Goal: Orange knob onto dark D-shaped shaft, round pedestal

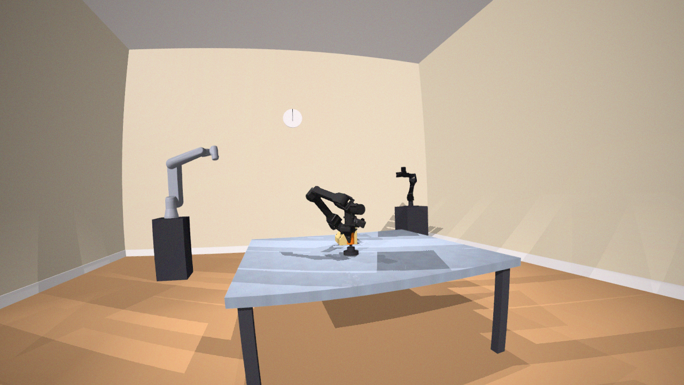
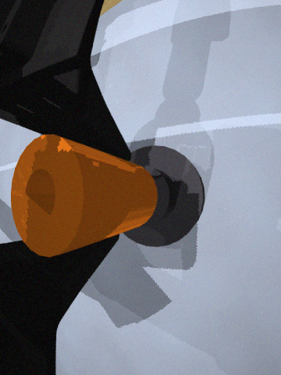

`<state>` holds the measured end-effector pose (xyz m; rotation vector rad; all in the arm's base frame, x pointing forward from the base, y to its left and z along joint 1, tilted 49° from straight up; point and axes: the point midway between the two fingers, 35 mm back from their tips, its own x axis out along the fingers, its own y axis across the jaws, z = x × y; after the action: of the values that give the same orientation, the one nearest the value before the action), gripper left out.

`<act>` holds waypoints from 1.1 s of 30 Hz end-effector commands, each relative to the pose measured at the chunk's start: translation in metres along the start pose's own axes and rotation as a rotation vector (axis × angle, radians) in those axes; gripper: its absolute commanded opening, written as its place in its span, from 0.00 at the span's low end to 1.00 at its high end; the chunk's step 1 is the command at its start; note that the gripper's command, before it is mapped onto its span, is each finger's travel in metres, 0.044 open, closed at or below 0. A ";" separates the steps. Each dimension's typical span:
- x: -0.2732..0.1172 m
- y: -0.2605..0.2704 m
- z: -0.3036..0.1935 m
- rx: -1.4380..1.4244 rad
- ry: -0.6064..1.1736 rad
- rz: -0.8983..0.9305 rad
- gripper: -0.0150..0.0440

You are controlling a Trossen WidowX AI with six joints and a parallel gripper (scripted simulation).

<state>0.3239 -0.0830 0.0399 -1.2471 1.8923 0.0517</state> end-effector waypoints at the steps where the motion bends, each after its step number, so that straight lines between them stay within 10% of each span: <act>1: 0.000 0.000 0.000 -0.004 0.000 -0.002 0.25; 33: 0.000 -0.001 0.002 -0.056 0.000 -0.002 0.25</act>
<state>0.3252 -0.0829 0.0397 -1.2802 1.9044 0.0991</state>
